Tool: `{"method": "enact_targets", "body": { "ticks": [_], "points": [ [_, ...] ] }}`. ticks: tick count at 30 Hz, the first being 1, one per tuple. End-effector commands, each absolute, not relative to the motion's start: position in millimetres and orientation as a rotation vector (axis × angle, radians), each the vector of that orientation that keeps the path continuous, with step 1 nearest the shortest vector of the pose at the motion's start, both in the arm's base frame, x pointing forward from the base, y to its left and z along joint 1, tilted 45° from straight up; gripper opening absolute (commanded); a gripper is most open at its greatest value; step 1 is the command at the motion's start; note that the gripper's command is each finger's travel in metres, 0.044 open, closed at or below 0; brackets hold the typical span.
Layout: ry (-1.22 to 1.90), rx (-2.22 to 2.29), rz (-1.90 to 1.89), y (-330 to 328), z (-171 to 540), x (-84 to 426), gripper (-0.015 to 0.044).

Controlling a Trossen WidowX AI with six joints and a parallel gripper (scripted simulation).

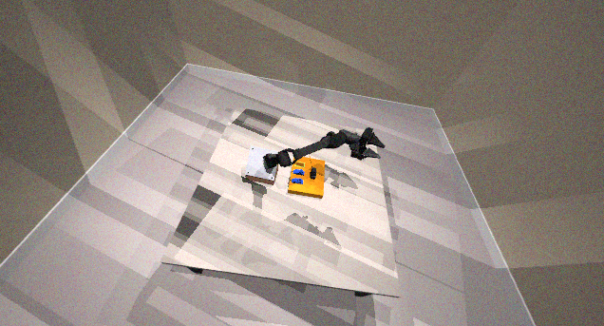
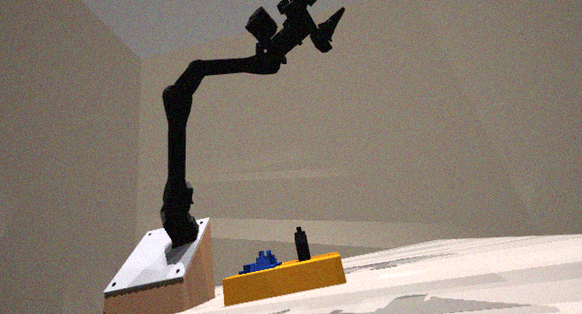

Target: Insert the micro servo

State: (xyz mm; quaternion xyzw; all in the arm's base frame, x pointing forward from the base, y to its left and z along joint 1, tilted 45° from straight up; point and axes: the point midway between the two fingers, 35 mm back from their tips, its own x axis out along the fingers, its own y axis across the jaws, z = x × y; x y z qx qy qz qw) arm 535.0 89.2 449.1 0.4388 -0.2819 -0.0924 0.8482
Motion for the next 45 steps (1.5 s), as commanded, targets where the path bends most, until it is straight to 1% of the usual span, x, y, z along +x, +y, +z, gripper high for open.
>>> {"method": "enact_targets", "body": {
  "ticks": [1,2,5,14,23,34,45],
  "points": [
    [-0.589,0.925,-0.196,89,447,536,0.0426],
    [-0.581,0.926,-0.199,89,445,537,0.0440],
    [-0.524,0.928,-0.218,89,427,544,0.0440],
    [-0.255,0.936,-0.340,83,332,568,0.0440],
    [0.003,0.942,-0.505,70,233,564,0.0440],
    [0.273,0.923,-0.775,41,124,522,0.0440],
    [0.484,0.859,-1.099,8,41,446,0.0440]
  ]
}}
